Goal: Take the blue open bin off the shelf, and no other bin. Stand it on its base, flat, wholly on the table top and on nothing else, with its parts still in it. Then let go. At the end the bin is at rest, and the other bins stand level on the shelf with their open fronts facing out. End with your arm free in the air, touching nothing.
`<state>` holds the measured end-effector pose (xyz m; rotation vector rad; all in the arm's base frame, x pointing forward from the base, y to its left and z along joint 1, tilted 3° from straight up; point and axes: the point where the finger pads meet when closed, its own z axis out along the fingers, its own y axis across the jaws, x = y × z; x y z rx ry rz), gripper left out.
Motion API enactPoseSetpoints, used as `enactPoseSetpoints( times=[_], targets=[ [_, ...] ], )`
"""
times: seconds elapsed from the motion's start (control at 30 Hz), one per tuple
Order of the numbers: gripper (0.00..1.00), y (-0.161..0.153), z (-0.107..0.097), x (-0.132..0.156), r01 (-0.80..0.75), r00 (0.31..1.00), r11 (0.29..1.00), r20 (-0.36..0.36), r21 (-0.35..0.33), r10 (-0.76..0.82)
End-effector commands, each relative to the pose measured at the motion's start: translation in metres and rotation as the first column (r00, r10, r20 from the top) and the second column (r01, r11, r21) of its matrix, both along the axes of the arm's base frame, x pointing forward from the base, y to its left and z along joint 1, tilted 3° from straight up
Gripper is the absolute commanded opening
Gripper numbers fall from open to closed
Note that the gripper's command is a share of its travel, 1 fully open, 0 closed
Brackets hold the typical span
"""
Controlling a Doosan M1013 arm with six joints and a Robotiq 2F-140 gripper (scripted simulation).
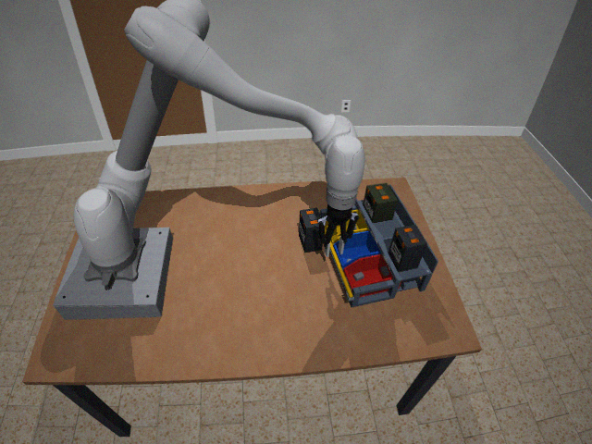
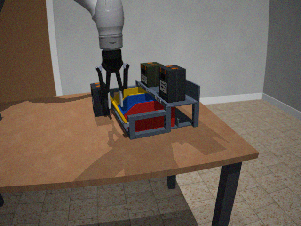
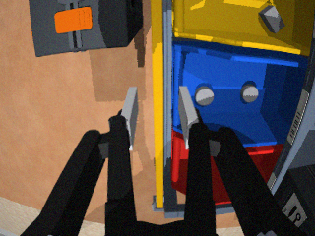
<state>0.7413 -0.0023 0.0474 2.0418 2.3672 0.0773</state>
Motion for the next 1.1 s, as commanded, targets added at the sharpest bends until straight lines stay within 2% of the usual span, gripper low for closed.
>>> enactPoseSetpoints(
  times=[0.0, 0.2, 0.23, 1.07],
  targets=[
    [0.28, 0.0, 0.0002, 0.0, 0.0, 1.0, 1.0, 0.0, 0.0, 0.0],
    [0.28, 0.0, 0.0002, 0.0, 0.0, 1.0, 1.0, 0.0, 0.0, 0.0],
    [0.0, 0.0, 0.0002, 0.0, 0.0, 1.0, 1.0, 0.0, 0.0, 0.0],
    [0.0, 0.0001, 0.0003, 0.0001, 0.0, 1.0, 1.0, 0.0, 0.0, 0.0]
  ],
)
